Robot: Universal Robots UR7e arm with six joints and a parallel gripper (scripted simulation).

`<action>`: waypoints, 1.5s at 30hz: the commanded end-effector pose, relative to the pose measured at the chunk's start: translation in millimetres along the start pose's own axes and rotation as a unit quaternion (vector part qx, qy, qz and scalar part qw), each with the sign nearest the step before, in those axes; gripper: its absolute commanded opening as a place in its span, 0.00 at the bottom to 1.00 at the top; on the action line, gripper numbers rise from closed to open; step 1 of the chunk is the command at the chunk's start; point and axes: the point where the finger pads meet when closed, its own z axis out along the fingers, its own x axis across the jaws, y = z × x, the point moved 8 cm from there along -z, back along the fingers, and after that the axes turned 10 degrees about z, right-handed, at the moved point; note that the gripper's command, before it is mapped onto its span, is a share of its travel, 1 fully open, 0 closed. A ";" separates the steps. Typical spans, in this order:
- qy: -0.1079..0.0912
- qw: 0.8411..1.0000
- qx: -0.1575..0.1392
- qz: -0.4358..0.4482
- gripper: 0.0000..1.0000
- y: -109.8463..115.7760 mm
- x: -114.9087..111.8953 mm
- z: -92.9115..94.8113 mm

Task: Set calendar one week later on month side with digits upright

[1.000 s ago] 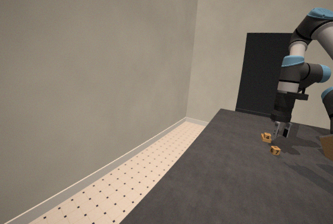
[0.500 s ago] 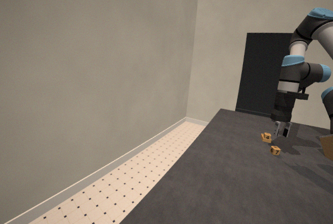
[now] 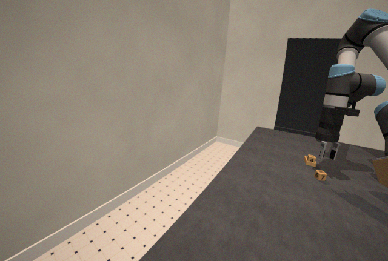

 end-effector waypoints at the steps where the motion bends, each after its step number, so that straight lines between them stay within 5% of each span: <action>1: 0.001 1.000 0.000 0.000 0.87 0.0 0.2 -0.3; 19: 0.000 1.000 0.000 0.000 0.87 0.0 0.3 5.2; 45: 0.000 1.000 0.000 0.000 0.87 -0.1 0.5 39.0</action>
